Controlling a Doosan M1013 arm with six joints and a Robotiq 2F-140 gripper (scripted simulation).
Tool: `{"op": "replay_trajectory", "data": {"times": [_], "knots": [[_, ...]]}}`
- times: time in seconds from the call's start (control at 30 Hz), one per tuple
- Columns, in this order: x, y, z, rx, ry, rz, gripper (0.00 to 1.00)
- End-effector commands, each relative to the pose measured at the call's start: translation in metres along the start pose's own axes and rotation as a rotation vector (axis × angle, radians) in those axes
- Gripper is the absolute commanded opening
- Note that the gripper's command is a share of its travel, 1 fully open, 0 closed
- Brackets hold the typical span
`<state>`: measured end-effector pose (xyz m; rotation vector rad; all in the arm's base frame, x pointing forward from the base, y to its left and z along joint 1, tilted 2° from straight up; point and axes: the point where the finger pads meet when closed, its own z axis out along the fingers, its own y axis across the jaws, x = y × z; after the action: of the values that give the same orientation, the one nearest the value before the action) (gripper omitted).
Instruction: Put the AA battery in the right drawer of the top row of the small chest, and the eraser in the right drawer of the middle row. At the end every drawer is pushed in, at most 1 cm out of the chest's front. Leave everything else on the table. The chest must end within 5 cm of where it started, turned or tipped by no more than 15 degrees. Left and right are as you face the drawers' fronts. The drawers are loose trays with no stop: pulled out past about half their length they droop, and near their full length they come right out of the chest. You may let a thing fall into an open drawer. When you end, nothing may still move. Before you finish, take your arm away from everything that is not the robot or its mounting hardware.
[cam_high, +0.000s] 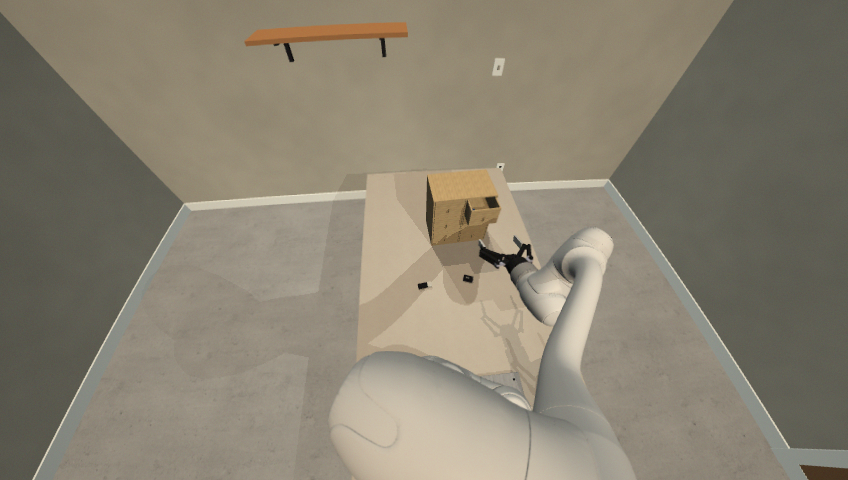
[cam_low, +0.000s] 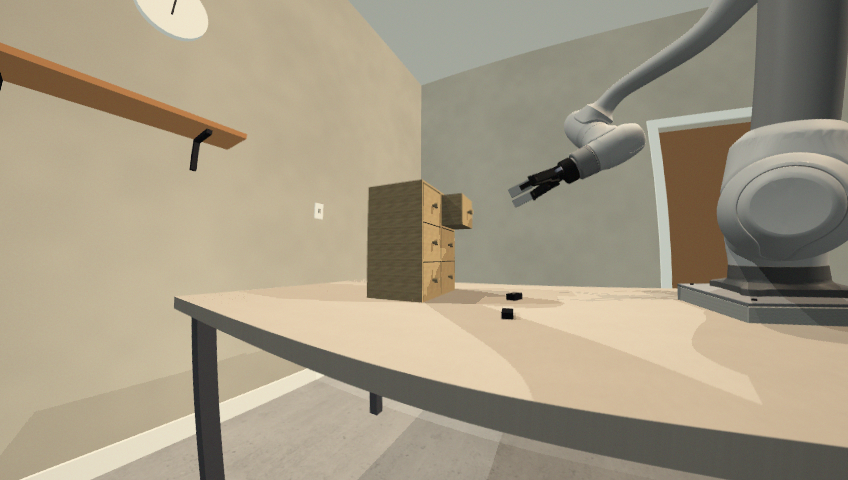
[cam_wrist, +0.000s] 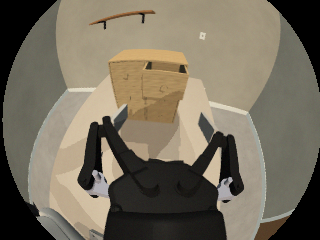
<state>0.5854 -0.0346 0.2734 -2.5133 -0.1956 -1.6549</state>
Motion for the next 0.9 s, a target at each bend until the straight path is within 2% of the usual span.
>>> {"op": "replay_trajectory", "data": {"times": [0.0, 0.33, 0.37, 0.87], "knots": [[-0.0026, -0.0025, 0.0035, -0.001, 0.061, -0.006, 1.00], [-0.0028, -0.0022, 0.0041, -0.002, 0.068, -0.006, 1.00], [-0.0028, -0.0022, 0.0041, -0.002, 0.068, -0.006, 0.00], [-0.0028, -0.0022, 0.0041, -0.002, 0.068, -0.006, 0.00]]}}
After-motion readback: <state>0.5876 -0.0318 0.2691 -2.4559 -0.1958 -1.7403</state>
